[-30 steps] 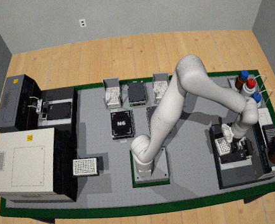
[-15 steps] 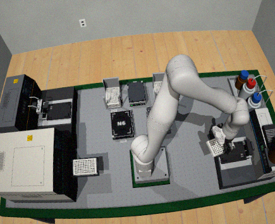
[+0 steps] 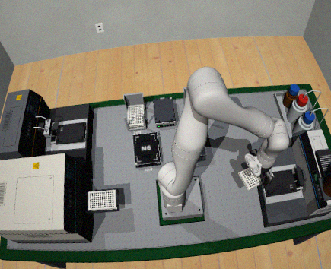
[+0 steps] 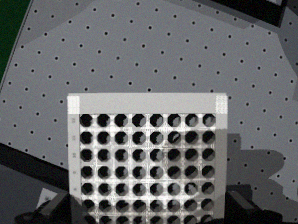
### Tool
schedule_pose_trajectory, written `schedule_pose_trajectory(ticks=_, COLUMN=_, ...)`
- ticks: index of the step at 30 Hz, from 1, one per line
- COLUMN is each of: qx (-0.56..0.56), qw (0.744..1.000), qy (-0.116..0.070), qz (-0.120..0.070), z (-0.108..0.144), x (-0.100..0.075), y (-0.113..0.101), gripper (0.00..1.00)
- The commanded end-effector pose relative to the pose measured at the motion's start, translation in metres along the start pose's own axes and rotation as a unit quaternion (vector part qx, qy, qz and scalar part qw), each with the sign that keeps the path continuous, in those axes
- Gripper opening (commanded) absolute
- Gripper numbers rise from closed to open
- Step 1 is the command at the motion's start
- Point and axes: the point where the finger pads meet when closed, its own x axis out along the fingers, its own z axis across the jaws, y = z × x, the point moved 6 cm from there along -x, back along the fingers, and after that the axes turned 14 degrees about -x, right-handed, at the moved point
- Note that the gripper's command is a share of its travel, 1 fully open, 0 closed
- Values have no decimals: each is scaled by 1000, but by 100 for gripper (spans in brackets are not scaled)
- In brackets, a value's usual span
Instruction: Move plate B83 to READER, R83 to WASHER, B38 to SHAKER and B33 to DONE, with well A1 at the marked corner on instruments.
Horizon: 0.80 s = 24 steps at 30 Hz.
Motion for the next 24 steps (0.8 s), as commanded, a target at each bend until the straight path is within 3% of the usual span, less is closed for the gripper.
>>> schedule_pose_trajectory(ticks=1, qx=-11, qw=1000, qy=1, qz=-1, z=8, x=-1, y=11, gripper=94)
schedule_pose_trajectory(ticks=5, qx=-11, qw=1000, qy=1, qz=-1, z=16, x=0, y=22, gripper=94)
schedule_pose_trajectory(ticks=24, qx=-72, qw=997, qy=1, qz=-1, z=69, x=0, y=16, gripper=94)
